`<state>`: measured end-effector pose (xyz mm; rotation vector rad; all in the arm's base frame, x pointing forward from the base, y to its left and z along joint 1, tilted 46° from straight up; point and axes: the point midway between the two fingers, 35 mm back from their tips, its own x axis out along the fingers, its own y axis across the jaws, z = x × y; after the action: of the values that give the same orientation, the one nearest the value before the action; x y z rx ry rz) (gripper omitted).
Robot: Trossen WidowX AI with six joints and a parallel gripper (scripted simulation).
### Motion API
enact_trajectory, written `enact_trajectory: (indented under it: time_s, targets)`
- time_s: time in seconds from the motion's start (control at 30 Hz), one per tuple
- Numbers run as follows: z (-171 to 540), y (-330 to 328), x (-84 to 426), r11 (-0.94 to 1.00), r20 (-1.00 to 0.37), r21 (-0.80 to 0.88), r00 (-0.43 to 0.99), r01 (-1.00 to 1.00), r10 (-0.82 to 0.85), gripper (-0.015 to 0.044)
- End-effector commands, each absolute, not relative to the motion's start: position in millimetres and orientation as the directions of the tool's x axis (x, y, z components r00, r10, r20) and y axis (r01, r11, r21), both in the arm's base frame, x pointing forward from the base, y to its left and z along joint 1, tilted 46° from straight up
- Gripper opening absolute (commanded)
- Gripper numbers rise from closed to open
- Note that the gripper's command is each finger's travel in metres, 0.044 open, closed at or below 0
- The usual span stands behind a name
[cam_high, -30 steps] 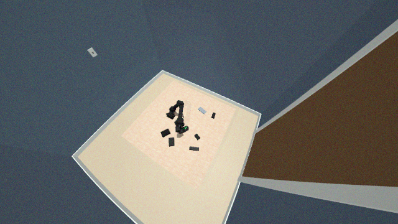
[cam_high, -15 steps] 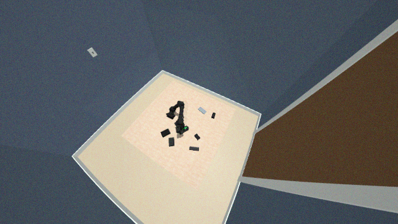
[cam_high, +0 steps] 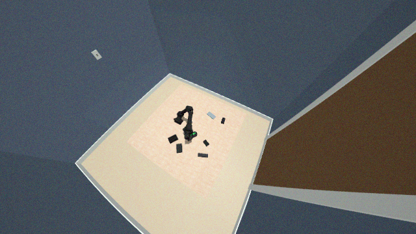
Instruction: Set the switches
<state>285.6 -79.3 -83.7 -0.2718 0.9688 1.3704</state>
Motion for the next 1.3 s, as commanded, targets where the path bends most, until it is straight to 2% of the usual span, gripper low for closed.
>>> enact_trajectory:
  time_s: [0.0, 0.9, 1.07, 1.27]
  targets:
    - [-87, -75, 283, 0.24, -0.705, 0.37, -0.103, -0.898, 0.702, 0.0]
    - [-87, -75, 283, 0.24, -0.705, 0.37, -0.103, -0.898, 0.702, 0.0]
    - [-57, -105, 287, 0.24, -0.706, 0.37, -0.103, -0.898, 0.7, 0.0]
    - [-55, -106, 289, 0.24, -0.706, 0.37, -0.104, -0.897, 0.7, 0.0]
